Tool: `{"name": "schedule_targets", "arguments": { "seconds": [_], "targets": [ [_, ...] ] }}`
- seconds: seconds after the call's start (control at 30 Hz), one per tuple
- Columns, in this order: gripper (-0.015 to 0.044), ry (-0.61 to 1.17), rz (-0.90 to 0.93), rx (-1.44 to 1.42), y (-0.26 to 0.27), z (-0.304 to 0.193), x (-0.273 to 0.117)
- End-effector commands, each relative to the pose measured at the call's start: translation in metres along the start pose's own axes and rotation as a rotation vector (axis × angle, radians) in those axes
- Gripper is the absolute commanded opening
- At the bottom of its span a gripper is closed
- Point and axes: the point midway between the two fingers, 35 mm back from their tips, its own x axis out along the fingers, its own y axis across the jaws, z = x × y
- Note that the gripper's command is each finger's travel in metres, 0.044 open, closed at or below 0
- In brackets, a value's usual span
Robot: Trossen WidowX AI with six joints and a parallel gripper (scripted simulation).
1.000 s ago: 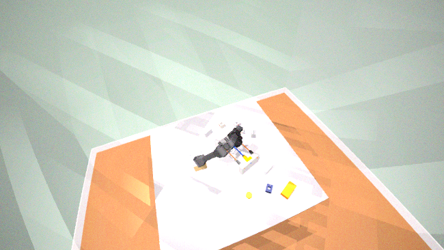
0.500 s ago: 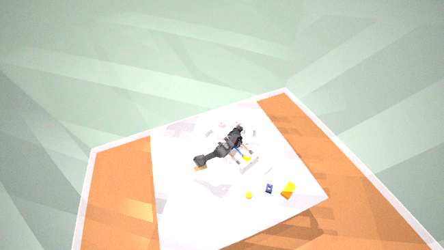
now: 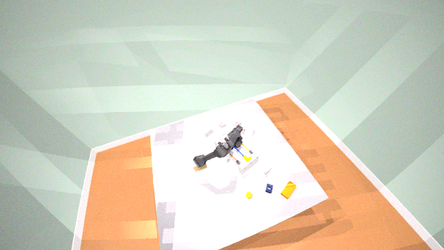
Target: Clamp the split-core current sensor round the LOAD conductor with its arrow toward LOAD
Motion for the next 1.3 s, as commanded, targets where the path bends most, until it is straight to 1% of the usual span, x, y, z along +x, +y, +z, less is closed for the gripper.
{"name": "schedule_targets", "arguments": {
  "seconds": [0.0,0.27,0.43,1.03,1.27],
  "targets": [
    [0.0000,0.000,0.000,0.000,0.0001,-0.0001,0.0002],
    [0.0000,0.000,0.000,0.000,0.0001,-0.0001,0.0002],
    [0.0000,0.000,0.044,0.000,-0.0014,0.0000,0.0003],
    [0.0000,0.001,0.043,0.001,-0.0021,-0.0001,0.0053],
    [0.0184,0.003,0.044,0.001,-0.0021,-0.0008,0.0012]
  ]
}}
